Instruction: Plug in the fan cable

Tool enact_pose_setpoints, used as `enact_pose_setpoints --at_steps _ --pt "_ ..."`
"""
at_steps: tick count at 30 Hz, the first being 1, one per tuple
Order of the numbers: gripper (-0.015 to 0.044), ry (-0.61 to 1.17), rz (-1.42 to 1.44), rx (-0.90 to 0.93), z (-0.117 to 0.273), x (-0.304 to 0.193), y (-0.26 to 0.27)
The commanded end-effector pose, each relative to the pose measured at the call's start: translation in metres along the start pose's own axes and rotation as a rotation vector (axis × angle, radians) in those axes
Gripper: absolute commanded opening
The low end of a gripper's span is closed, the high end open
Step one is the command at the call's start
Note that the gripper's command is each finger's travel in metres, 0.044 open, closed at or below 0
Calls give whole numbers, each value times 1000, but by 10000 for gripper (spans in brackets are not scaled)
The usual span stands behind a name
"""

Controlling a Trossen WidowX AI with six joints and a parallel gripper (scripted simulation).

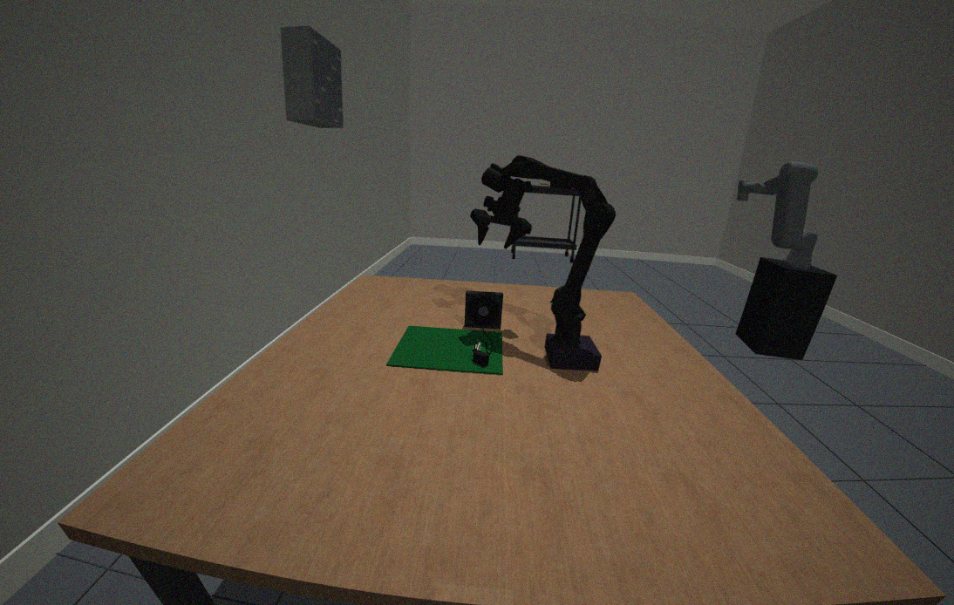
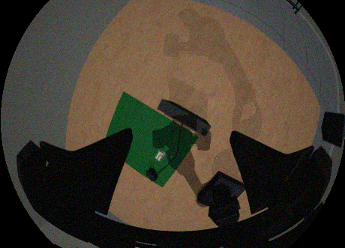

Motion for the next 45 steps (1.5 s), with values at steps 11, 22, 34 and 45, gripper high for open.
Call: enact_pose_setpoints --at_steps 11,22,34,45 --pt "440 514 347 -93 -91 -183 107" --pt "440 587 424 -160 -107 -231 108" --pt "440 586 424 -161 -159 -249 98" --pt "440 586 424 -161 -175 -254 96"
Point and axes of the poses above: the point midway between the two fingers, 35 mm back from their tips, its own z axis back along the fingers, its own y axis across the jaws, x = y × z, the point moved 1 cm from there along z, back along the fingers, and after that the axes turned 2 degrees about -z, right-handed, at the moved point
